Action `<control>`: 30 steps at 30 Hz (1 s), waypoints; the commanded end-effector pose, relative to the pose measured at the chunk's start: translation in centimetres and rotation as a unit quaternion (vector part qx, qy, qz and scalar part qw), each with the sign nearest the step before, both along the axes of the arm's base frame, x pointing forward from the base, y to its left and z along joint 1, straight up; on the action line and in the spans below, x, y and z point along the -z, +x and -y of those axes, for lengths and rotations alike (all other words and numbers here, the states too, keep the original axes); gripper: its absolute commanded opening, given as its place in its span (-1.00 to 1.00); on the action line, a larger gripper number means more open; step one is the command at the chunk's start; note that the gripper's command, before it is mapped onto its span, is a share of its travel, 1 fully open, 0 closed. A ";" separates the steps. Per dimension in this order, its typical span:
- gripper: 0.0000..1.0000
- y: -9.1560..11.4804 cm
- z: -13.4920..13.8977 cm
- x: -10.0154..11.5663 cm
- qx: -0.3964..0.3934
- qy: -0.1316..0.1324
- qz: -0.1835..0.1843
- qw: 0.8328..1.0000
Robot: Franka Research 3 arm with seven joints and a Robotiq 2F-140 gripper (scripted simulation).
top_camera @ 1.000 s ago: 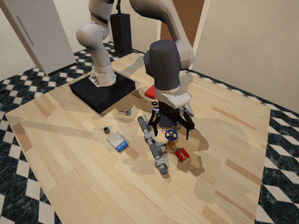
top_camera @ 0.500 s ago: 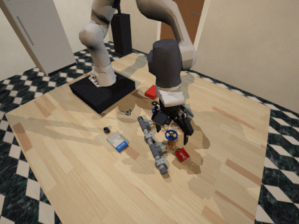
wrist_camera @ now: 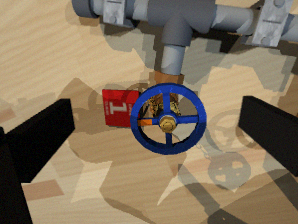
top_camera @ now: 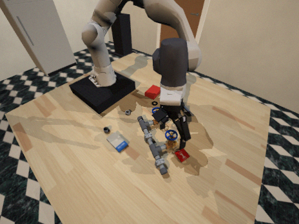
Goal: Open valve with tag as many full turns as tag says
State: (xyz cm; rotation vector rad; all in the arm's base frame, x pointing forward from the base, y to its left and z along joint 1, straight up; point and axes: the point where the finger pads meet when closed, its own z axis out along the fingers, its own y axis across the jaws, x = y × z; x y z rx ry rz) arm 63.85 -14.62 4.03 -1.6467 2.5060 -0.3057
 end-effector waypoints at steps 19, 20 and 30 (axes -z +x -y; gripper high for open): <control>1.00 -0.5 -0.7 0.4 0.160 0.037 -0.031 0.986; 1.00 -0.5 -0.7 0.4 0.160 0.037 -0.031 0.986; 1.00 -0.5 -0.7 0.4 0.160 0.037 -0.031 0.986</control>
